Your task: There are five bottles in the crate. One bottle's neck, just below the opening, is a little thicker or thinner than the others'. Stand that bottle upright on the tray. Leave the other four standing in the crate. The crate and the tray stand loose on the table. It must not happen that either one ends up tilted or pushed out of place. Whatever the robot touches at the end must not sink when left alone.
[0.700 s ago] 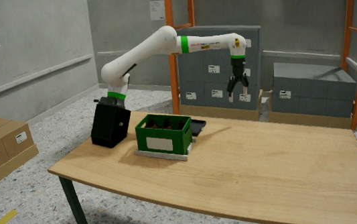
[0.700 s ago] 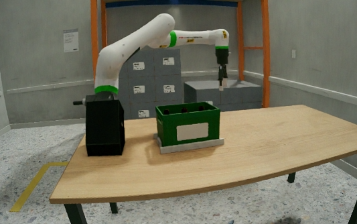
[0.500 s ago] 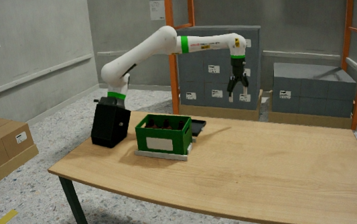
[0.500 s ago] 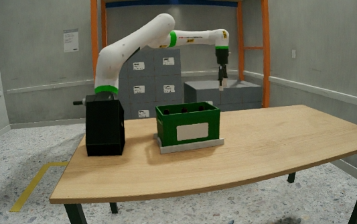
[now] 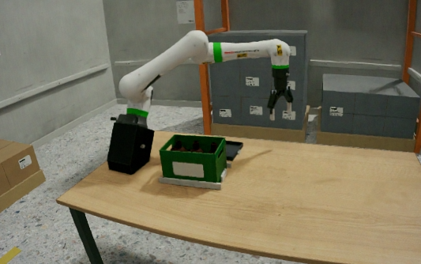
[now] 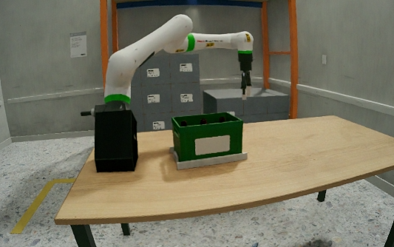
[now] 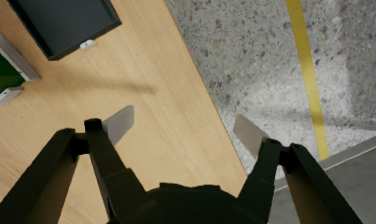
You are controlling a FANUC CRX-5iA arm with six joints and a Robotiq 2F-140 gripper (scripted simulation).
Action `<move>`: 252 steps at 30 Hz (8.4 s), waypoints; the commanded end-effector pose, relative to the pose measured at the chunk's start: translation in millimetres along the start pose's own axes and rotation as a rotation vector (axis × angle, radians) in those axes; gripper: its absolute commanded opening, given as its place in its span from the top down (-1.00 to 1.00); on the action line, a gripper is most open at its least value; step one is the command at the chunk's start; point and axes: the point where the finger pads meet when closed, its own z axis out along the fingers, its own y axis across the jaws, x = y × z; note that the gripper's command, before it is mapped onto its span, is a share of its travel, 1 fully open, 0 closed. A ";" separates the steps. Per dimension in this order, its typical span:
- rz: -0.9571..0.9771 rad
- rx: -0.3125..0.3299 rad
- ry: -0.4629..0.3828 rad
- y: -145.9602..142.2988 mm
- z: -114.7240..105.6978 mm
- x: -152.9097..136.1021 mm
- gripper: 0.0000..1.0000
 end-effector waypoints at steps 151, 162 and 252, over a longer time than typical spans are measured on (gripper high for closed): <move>0.138 0.010 0.009 -583.8 -69.8 46.2 0.12; 0.138 0.010 0.009 -583.8 -63.2 46.3 0.12; 0.138 0.010 0.009 -584.3 -26.3 46.5 0.12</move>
